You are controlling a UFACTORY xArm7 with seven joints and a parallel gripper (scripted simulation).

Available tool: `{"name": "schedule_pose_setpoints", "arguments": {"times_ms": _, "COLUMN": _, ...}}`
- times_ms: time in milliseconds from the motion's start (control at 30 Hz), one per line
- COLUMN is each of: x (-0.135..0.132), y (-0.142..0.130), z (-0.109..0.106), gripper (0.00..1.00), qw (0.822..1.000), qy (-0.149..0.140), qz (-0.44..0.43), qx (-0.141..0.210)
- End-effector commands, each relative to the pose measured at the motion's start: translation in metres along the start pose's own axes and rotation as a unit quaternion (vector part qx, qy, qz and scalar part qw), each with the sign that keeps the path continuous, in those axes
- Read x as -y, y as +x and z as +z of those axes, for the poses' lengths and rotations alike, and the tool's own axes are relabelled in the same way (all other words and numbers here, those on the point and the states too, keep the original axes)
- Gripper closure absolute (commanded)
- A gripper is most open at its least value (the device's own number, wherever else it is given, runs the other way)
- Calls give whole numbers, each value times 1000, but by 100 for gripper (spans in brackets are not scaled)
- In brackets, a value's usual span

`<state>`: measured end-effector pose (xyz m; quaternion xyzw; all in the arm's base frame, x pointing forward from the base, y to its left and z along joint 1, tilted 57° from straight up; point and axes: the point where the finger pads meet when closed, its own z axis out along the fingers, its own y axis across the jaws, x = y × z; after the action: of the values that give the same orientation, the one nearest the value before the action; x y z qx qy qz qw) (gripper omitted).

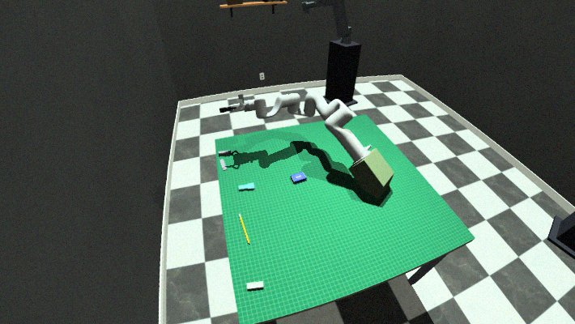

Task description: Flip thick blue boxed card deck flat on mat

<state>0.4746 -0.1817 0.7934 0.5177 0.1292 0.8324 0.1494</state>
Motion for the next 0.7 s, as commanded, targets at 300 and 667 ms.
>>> {"name": "schedule_pose_setpoints", "arguments": {"times_ms": 300, "x": 63, "y": 2, "z": 3, "gripper": 0, "qw": 999, "qy": 10, "qz": 8, "qx": 32}}
{"name": "schedule_pose_setpoints", "arguments": {"times_ms": 667, "x": 63, "y": 2, "z": 3, "gripper": 0, "qw": 999, "qy": 10, "qz": 8, "qx": 32}}
